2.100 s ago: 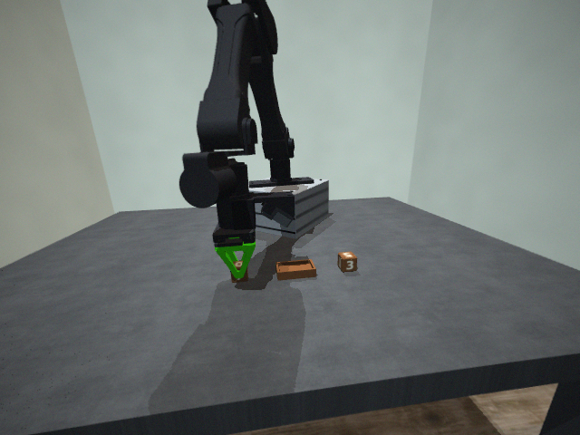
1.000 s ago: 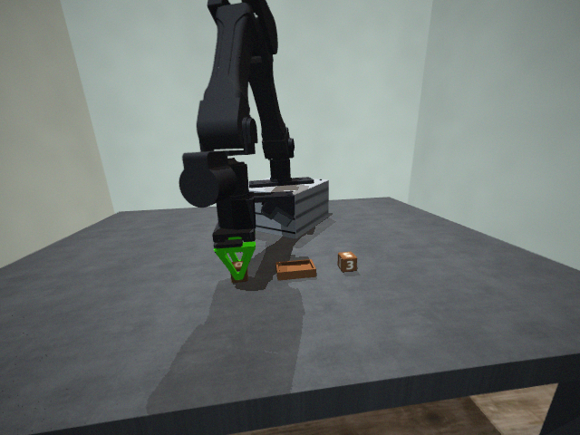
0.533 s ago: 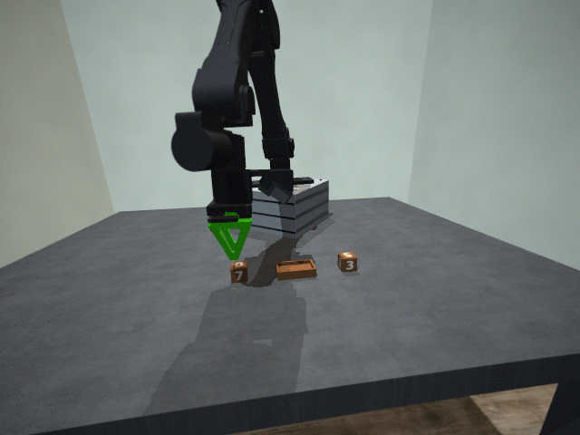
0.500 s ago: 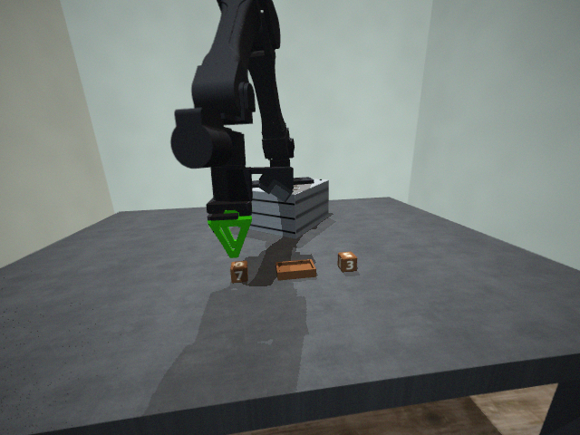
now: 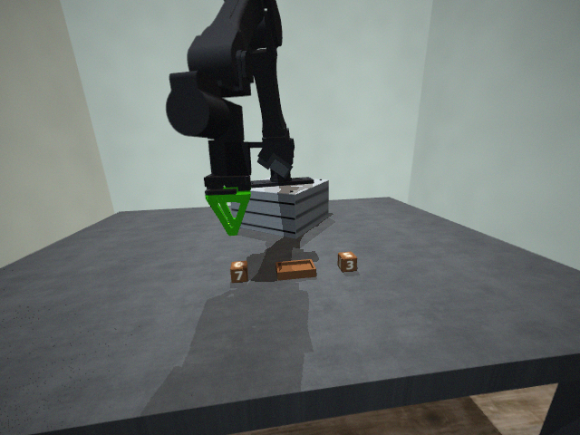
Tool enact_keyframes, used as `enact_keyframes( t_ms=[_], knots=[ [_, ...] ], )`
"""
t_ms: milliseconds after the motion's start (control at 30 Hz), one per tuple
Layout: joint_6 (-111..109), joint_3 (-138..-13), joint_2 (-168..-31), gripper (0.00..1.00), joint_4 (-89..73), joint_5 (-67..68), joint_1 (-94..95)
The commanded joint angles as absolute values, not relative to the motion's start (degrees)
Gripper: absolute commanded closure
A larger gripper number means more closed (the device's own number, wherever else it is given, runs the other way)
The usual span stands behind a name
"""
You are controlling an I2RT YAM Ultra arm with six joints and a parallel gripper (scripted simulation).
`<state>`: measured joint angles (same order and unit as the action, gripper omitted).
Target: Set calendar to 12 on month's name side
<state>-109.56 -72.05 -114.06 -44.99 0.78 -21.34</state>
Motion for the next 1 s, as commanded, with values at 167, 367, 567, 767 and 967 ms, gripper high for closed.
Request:
enact_keyframes(
  t_ms=[167, 367, 567, 767, 967],
  knots=[
    [-109.52, -72.35, -113.68, 0.0, -46.4, 0.57, -21.3],
    [-109.52, -72.35, -113.68, 0.0, -46.4, 0.57, -21.3],
    [-109.52, -72.35, -113.68, 0.0, -46.4, 0.57, -21.3],
    [-109.02, -72.34, -113.68, 0.0, -46.4, 0.57, -21.22],
    [-104.83, -72.29, -113.69, 0.0, -46.34, 0.59, -20.52]
  ],
)
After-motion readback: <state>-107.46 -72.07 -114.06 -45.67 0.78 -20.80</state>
